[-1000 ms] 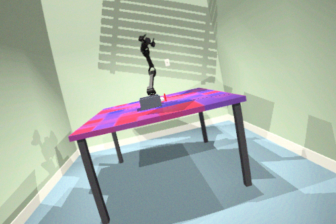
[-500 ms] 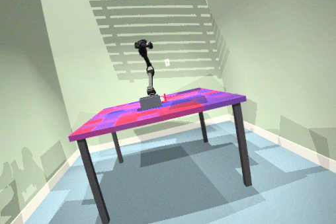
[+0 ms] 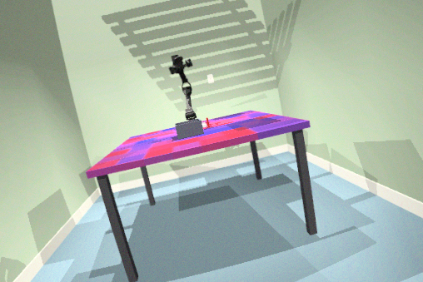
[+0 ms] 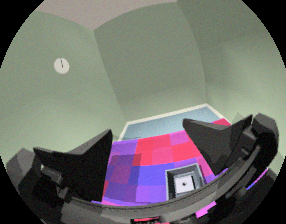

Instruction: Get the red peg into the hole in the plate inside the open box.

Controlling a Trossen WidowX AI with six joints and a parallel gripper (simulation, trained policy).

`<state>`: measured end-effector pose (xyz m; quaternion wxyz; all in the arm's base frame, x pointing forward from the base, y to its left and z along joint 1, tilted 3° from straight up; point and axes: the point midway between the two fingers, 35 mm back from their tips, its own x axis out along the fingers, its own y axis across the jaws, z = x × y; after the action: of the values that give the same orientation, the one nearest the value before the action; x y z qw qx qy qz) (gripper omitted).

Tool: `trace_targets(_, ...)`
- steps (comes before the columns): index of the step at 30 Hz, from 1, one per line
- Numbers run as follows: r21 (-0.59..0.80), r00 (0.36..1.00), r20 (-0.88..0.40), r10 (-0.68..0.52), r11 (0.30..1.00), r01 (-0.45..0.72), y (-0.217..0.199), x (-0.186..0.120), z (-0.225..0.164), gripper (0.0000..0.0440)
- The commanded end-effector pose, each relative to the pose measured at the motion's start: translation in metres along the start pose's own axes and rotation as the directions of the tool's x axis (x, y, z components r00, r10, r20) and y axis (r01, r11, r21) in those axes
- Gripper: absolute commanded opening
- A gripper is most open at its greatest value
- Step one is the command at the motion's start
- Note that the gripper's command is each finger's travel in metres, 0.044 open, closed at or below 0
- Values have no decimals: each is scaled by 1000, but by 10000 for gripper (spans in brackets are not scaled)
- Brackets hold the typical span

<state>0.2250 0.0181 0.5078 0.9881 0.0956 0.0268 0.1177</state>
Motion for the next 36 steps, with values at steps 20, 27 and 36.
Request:
trace_targets(20,323,800,-595,-77,889,325,-30,47,-167,440)
trace_targets(27,322,657,-750,-79,823,467,-25,42,-217,440)
trace_targets(36,232,428,-898,-98,722,652,-12,24,-276,440)
